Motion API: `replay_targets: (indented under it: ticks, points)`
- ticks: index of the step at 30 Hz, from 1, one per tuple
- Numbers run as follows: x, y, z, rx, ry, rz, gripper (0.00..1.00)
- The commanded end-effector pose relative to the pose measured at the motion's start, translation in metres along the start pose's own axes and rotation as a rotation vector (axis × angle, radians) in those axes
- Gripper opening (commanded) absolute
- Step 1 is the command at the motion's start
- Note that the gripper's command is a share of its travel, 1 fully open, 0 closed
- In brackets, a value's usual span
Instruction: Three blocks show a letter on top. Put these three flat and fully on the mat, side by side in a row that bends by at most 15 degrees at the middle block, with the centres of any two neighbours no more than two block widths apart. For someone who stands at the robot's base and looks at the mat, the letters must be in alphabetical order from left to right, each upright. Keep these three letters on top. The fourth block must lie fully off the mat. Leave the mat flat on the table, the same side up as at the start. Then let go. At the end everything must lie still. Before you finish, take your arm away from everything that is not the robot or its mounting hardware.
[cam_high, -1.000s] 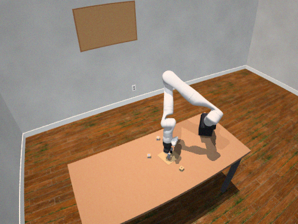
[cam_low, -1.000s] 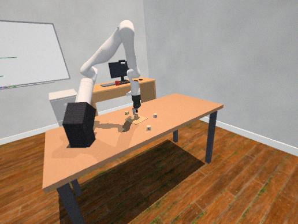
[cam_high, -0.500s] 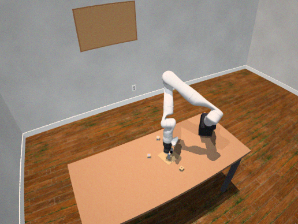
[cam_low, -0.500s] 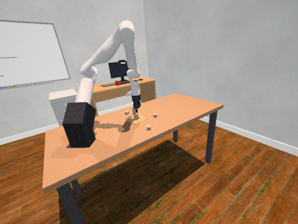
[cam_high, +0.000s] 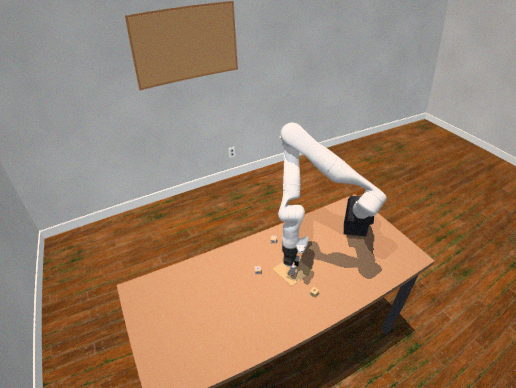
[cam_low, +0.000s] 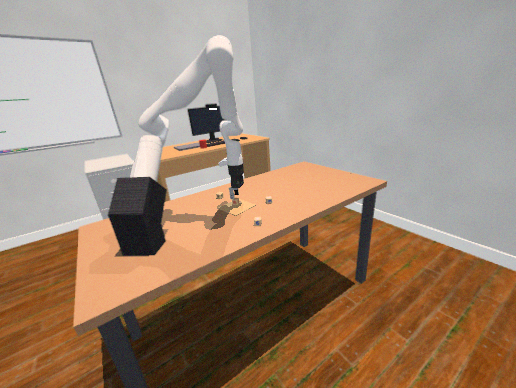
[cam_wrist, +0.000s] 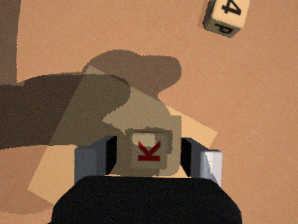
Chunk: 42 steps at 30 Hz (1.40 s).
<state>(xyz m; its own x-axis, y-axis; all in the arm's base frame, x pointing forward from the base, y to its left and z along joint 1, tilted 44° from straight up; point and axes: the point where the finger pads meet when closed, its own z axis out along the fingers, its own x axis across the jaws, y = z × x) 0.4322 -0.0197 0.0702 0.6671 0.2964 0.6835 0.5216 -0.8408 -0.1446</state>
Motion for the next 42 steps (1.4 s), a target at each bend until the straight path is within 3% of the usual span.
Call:
replay_targets:
  ticks: [1, 42]
  points:
    - [0.0017, 0.0026, 0.0011, -0.004, 0.004, 0.009, 1.00]
    - [0.0008, 0.0036, 0.0010, -0.002, 0.003, -0.003, 1.00]
